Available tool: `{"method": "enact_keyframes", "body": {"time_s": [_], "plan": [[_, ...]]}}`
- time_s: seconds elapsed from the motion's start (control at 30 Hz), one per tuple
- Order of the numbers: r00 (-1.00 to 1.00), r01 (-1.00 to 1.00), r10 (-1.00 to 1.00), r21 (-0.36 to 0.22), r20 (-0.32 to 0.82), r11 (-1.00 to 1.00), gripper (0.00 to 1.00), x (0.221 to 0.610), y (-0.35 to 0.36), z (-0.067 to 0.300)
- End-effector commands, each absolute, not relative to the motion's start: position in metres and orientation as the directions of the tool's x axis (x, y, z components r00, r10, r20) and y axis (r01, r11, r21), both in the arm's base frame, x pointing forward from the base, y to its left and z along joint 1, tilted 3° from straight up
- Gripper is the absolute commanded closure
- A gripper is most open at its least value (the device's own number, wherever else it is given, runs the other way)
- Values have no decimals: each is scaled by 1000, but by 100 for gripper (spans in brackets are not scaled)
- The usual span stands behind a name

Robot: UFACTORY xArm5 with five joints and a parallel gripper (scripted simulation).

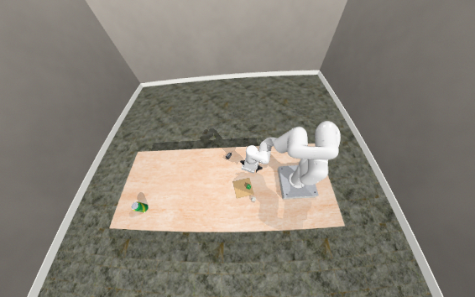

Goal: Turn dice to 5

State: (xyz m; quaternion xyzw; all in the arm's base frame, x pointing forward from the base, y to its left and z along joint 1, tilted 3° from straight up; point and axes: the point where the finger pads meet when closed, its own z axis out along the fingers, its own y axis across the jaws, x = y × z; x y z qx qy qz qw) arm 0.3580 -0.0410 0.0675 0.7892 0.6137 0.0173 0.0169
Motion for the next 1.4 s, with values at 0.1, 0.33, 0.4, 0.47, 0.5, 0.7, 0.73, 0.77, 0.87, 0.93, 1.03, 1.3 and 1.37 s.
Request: {"method": "enact_keyframes", "body": {"time_s": [0.1, 0.33, 0.4, 0.47, 0.5, 0.7, 0.73, 0.77, 0.87, 0.93, 1.03, 1.3, 1.37], "plan": [[422, 905, 906, 50, 15, -423, 0, 357, -51, 68], [653, 756, 757, 45, 26, -653, 0, 353, -67, 67], [699, 714, 715, 44, 29, -699, 0, 352, -70, 67], [738, 673, 674, 42, 31, -738, 0, 351, -73, 67], [763, 645, 646, 41, 32, -763, 0, 350, -75, 67], [831, 555, 556, 38, 36, -831, 0, 348, -82, 66], [844, 535, 536, 38, 37, -844, 0, 347, -83, 66], [853, 519, 520, 37, 37, -854, 0, 347, -84, 66], [868, 493, 494, 36, 38, -869, 0, 347, -85, 66], [871, 489, 490, 36, 38, -871, 0, 346, -86, 66], [871, 489, 490, 36, 38, -871, 53, 346, -86, 66], [871, 489, 490, 36, 38, -871, 53, 346, -86, 66], [871, 489, 490, 36, 38, -871, 53, 346, -86, 66]]}}
